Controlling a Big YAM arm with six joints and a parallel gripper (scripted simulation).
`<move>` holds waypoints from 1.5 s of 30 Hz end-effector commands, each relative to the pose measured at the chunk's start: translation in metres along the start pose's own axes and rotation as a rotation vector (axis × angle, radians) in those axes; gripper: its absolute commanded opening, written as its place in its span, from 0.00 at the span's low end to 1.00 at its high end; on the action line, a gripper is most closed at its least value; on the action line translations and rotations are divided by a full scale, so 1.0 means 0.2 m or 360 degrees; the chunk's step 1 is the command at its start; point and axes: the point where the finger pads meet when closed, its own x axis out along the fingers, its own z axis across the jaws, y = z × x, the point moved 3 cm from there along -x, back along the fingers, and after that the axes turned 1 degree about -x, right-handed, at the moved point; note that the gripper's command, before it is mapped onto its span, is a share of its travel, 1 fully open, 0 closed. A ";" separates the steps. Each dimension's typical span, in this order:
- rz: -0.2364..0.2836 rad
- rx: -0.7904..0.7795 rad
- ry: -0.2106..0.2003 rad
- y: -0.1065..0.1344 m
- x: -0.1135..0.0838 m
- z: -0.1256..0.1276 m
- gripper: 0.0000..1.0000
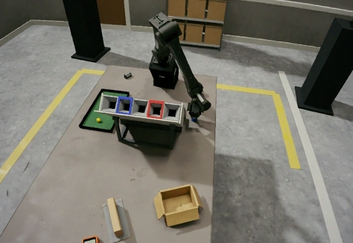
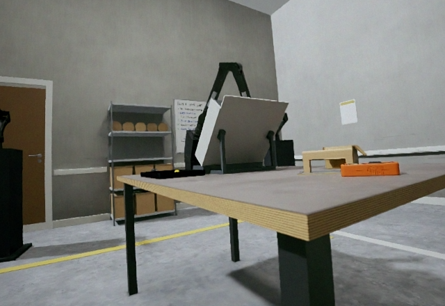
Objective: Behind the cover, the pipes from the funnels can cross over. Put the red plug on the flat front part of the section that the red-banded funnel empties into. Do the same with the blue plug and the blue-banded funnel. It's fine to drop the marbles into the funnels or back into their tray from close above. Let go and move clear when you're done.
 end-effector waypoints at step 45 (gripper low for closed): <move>-0.0057 0.0024 -0.0060 -0.07 -0.64 0.07 0.00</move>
